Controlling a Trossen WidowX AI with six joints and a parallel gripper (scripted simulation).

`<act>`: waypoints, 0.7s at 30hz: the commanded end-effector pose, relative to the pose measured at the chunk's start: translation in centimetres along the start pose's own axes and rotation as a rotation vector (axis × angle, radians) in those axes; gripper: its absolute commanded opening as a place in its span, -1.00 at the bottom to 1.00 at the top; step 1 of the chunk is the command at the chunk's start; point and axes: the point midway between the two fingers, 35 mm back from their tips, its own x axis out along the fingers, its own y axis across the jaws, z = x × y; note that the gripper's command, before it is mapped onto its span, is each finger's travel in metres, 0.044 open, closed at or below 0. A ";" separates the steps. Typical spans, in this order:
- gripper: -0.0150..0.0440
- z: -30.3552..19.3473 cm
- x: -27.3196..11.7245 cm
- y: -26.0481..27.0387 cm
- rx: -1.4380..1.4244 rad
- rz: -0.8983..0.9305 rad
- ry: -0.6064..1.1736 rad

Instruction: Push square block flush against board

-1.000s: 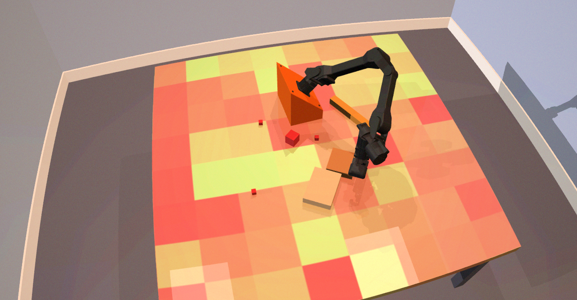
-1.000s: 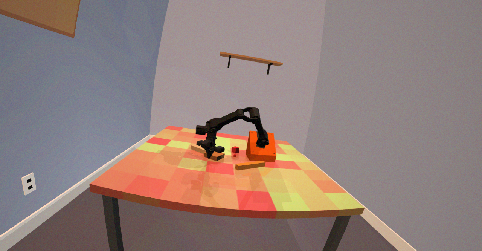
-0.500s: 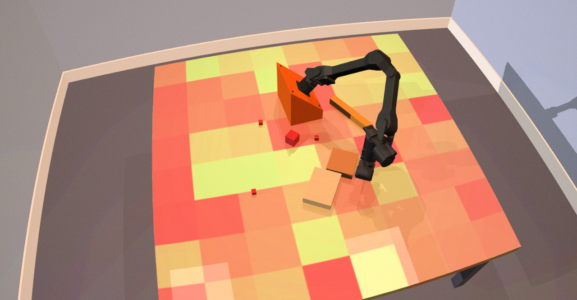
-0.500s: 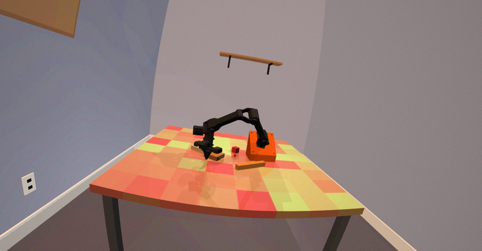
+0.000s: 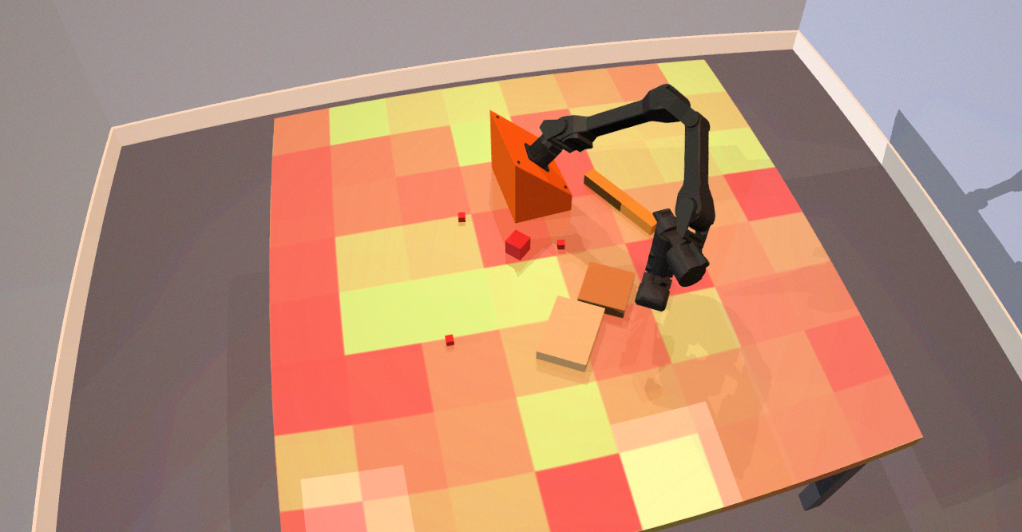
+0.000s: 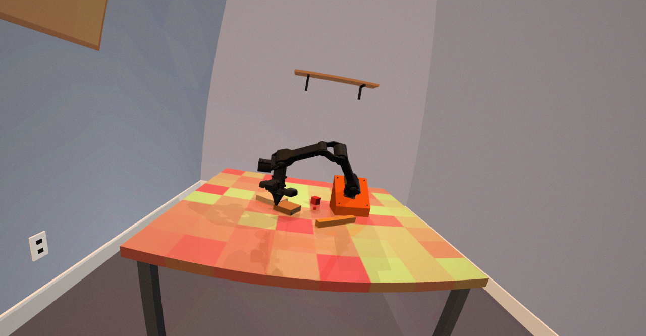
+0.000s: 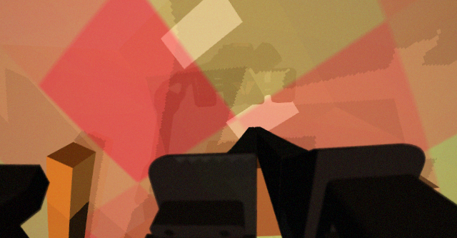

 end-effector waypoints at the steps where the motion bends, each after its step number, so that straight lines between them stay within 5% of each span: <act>1: -0.49 0.3 -1.1 0.2 -0.011 -0.006 -0.006; 21: -0.49 -2.4 4.4 0.3 -0.026 -0.004 -0.007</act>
